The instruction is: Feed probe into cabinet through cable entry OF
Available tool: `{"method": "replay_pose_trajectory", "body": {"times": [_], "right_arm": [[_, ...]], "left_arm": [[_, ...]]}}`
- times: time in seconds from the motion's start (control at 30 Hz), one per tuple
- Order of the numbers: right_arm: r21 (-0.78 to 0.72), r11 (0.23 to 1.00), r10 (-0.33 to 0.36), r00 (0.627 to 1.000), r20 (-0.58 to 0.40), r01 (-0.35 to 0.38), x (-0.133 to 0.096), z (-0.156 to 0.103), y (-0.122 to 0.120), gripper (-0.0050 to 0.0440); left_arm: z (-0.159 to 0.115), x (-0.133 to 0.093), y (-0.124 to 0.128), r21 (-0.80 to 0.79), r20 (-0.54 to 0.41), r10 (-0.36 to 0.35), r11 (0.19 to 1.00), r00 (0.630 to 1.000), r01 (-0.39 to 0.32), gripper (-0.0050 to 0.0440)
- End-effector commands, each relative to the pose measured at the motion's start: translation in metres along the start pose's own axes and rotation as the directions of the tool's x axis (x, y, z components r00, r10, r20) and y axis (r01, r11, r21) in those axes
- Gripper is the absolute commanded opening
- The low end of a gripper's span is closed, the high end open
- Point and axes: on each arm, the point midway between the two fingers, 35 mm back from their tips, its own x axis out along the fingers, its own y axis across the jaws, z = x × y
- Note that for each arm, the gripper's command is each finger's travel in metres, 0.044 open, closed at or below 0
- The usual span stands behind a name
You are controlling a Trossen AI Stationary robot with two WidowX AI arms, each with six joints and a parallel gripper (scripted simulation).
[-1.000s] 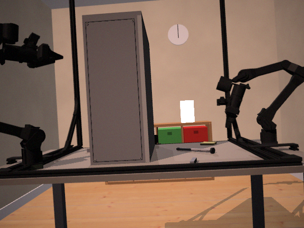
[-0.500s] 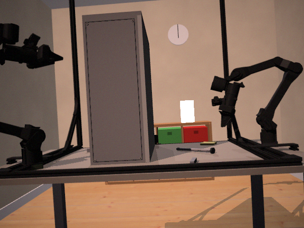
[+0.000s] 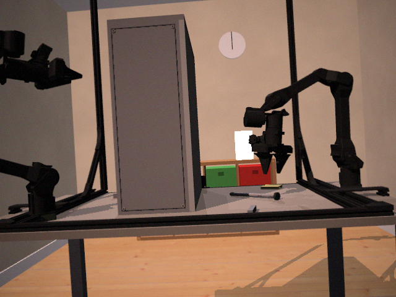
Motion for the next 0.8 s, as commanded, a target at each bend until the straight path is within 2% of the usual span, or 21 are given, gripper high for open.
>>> {"method": "replay_pose_trajectory", "body": {"times": [0.0, 0.2, 0.4, 0.5, 0.77], "right_arm": [[0.003, 1.0, -0.005, 1.0, -0.004, 0.005, 0.0, -0.001, -0.001, 0.044], [0.003, 1.0, -0.005, 1.0, -0.004, 0.005, 0.0, -0.001, -0.001, 0.044], [0.003, 1.0, -0.005, 1.0, -0.004, 0.005, 0.0, -0.001, -0.001, 0.044], [0.003, 1.0, -0.005, 1.0, -0.004, 0.005, 0.0, -0.001, -0.001, 0.044], [0.003, 1.0, -0.005, 1.0, -0.004, 0.005, 0.0, -0.001, -0.001, 0.044]], "left_arm": [[-0.004, 0.018, 0.029, 0.078, -0.036, -0.041, 0.996, 0.999, 0.044, 0.044], [-0.01, 0.035, 0.052, 0.145, -0.061, -0.075, 0.986, 0.995, 0.083, 0.044], [-0.01, 0.037, 0.054, 0.152, -0.063, -0.078, 0.985, 0.995, 0.087, 0.044], [-0.01, 0.047, 0.057, 0.152, -0.063, -0.078, 0.985, 0.995, 0.087, 0.044], [-0.011, 0.056, 0.056, 0.152, -0.063, -0.078, 0.985, 0.995, 0.087, 0.044]]}}
